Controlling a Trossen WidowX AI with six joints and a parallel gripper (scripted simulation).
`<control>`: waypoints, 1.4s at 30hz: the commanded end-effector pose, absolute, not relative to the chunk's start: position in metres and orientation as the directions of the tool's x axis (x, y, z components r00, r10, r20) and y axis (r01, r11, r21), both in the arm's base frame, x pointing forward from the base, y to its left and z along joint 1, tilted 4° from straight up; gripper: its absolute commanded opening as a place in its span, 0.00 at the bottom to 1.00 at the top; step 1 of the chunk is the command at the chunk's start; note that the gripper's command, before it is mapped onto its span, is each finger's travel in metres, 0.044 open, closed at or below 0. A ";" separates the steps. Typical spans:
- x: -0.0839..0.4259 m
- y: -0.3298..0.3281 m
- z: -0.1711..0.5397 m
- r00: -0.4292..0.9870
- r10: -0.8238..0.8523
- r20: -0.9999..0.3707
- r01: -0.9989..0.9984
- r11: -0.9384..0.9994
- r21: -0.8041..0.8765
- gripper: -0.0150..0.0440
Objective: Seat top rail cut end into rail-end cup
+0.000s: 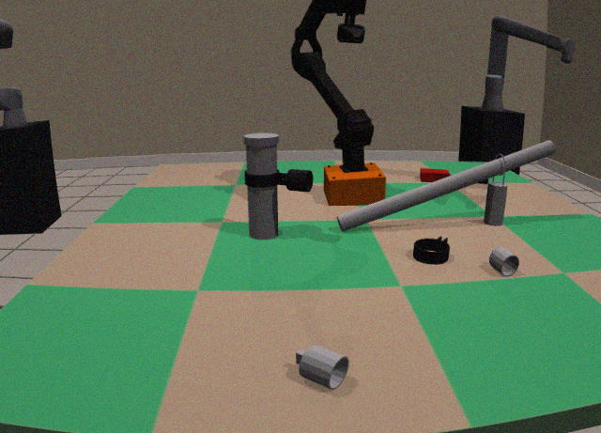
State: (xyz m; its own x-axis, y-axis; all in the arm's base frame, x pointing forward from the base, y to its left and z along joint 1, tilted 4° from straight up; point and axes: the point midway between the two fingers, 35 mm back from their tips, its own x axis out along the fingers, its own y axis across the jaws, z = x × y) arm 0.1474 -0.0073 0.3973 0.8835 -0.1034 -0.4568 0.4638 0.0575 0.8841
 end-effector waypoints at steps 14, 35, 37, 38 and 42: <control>0.232 0.017 0.255 0.626 -0.086 -0.775 0.274 0.955 0.116 1.00; 0.248 0.001 0.208 0.534 -0.078 -0.842 -0.078 0.987 -0.141 1.00; 0.254 -0.012 0.207 0.532 -0.103 -0.840 -0.158 0.963 -0.218 1.00; 0.257 -0.020 0.207 0.531 -0.118 -0.839 -0.205 0.943 -0.262 1.00; 0.267 -0.056 0.204 0.520 -0.179 -0.835 -0.394 0.818 -0.420 1.00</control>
State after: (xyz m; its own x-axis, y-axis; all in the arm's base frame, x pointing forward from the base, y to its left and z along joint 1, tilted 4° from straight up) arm 0.2577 -0.0255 0.2061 0.5288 -0.1304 -0.8387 -0.2315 0.9285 -0.2903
